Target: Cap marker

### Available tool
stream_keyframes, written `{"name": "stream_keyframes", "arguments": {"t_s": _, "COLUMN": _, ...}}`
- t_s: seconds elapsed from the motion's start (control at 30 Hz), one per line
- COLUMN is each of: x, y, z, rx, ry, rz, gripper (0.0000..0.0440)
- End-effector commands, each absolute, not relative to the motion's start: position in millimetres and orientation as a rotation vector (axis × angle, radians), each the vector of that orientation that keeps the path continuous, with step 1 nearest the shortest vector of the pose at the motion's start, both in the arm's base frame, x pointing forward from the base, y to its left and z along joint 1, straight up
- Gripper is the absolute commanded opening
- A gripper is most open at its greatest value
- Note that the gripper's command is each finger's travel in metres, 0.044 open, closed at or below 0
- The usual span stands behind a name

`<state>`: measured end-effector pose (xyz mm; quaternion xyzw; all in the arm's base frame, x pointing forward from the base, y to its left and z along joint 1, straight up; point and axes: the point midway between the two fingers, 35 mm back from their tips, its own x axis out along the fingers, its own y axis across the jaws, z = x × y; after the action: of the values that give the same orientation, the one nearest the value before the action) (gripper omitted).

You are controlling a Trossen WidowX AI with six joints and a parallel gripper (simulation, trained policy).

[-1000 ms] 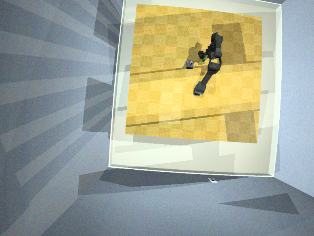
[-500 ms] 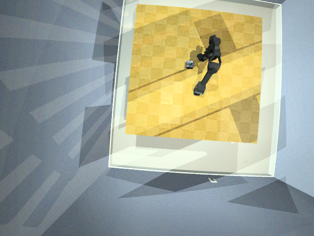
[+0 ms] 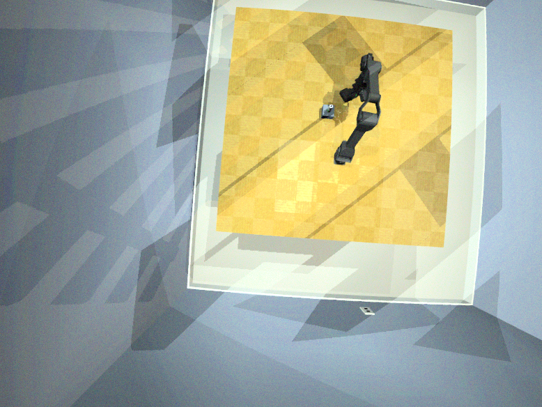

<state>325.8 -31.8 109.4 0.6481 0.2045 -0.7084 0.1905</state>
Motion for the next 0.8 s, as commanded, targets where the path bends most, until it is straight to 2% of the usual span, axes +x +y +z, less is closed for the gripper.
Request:
{"name": "stream_keyframes", "arguments": {"t_s": 0.0, "x": 326.3, "y": -24.0, "z": 122.2, "rx": 1.823, "ry": 0.584, "rz": -1.958, "gripper": 0.0056}}
{"name": "stream_keyframes", "arguments": {"t_s": 0.77, "x": 275.8, "y": 53.2, "z": 178.5, "rx": 1.759, "ry": 0.684, "rz": -1.927, "gripper": 0.0021}}
